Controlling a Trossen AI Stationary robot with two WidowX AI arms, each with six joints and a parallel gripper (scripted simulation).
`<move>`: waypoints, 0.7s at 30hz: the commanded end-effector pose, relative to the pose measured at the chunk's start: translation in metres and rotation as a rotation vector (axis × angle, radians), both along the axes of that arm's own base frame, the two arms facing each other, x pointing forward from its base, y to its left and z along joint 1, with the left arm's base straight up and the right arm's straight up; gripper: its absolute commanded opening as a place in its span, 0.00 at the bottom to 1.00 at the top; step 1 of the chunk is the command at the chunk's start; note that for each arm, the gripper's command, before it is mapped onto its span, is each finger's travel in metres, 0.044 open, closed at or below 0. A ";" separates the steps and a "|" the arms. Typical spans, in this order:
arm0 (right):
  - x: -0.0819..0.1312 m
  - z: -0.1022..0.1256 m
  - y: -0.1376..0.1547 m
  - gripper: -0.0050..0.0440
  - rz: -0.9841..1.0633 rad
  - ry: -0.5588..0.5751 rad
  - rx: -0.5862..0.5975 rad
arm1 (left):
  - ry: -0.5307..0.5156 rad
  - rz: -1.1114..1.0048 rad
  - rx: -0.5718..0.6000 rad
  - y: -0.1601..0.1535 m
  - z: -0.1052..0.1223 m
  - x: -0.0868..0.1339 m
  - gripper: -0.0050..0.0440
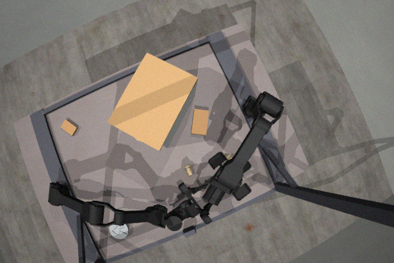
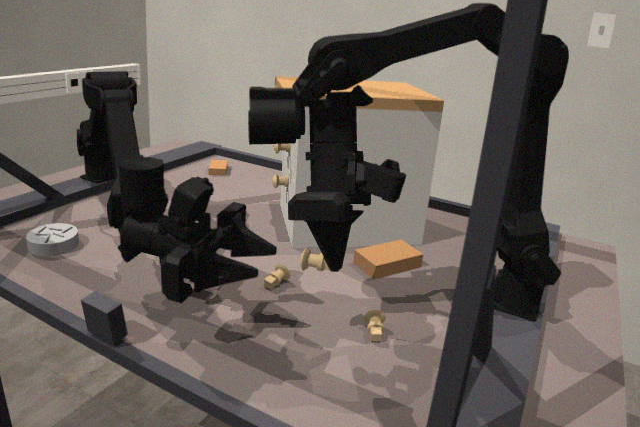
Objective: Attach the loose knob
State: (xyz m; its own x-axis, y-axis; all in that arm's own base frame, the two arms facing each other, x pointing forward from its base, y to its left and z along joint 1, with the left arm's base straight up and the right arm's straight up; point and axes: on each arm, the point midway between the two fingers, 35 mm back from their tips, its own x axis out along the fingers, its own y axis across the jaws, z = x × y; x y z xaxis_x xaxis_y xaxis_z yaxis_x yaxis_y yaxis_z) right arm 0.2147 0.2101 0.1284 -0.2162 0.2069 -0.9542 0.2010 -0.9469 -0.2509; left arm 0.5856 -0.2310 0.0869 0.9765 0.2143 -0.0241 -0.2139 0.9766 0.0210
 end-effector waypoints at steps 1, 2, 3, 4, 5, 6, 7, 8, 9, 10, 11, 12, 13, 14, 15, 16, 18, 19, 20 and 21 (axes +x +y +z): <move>0.005 0.009 0.003 0.12 0.010 -0.025 0.026 | -0.074 0.013 -0.042 -0.001 0.041 0.006 0.69; 0.005 0.009 0.003 0.12 0.010 -0.025 0.027 | -0.074 0.013 -0.042 -0.001 0.042 0.006 0.69; 0.005 0.008 0.003 0.12 0.009 -0.022 0.024 | -0.074 0.013 -0.042 -0.001 0.042 0.006 0.69; 0.005 0.008 0.003 0.12 0.010 -0.022 0.025 | -0.074 0.013 -0.042 -0.001 0.042 0.006 0.69; 0.005 0.009 0.003 0.12 0.010 -0.024 0.026 | -0.065 0.013 -0.036 0.000 0.036 0.008 0.69; 0.005 0.009 0.003 0.12 0.010 -0.025 0.027 | -0.060 0.012 -0.034 0.001 0.033 0.010 0.69; 0.005 0.009 0.003 0.12 0.010 -0.025 0.027 | -0.056 0.011 -0.031 0.002 0.030 0.013 0.69; 0.003 0.009 0.002 0.12 0.007 -0.027 0.024 | -0.057 0.009 -0.031 0.003 0.031 0.017 0.69; 0.003 0.009 0.002 0.12 0.007 -0.027 0.024 | -0.057 0.009 -0.031 0.004 0.031 0.021 0.69; 0.003 0.009 0.002 0.12 0.007 -0.027 0.024 | -0.057 0.009 -0.031 0.005 0.032 0.027 0.69; 0.003 0.009 0.002 0.12 0.007 -0.027 0.024 | -0.058 0.009 -0.031 0.006 0.033 0.032 0.69; 0.003 0.009 0.002 0.12 0.007 -0.027 0.024 | -0.058 0.009 -0.031 0.007 0.034 0.038 0.69; 0.003 0.009 0.002 0.12 0.007 -0.027 0.024 | -0.059 0.009 -0.031 0.008 0.034 0.043 0.69; 0.003 0.009 0.002 0.12 0.007 -0.027 0.024 | -0.059 0.009 -0.031 0.010 0.035 0.048 0.69; 0.003 0.009 0.002 0.12 0.007 -0.027 0.024 | -0.059 0.009 -0.031 0.010 0.035 0.048 0.69; 0.003 0.009 0.002 0.12 0.007 -0.027 0.024 | -0.059 0.009 -0.031 0.010 0.035 0.048 0.69; 0.003 0.009 0.002 0.12 0.007 -0.027 0.024 | -0.060 0.009 -0.031 0.011 0.036 0.053 0.69; 0.003 0.009 0.002 0.12 0.007 -0.027 0.024 | -0.060 0.009 -0.031 0.012 0.036 0.055 0.69; 0.003 0.009 0.002 0.12 0.007 -0.027 0.024 | -0.060 0.009 -0.031 0.012 0.036 0.057 0.69; 0.003 0.009 0.002 0.12 0.007 -0.027 0.024 | -0.060 0.009 -0.031 0.012 0.036 0.058 0.69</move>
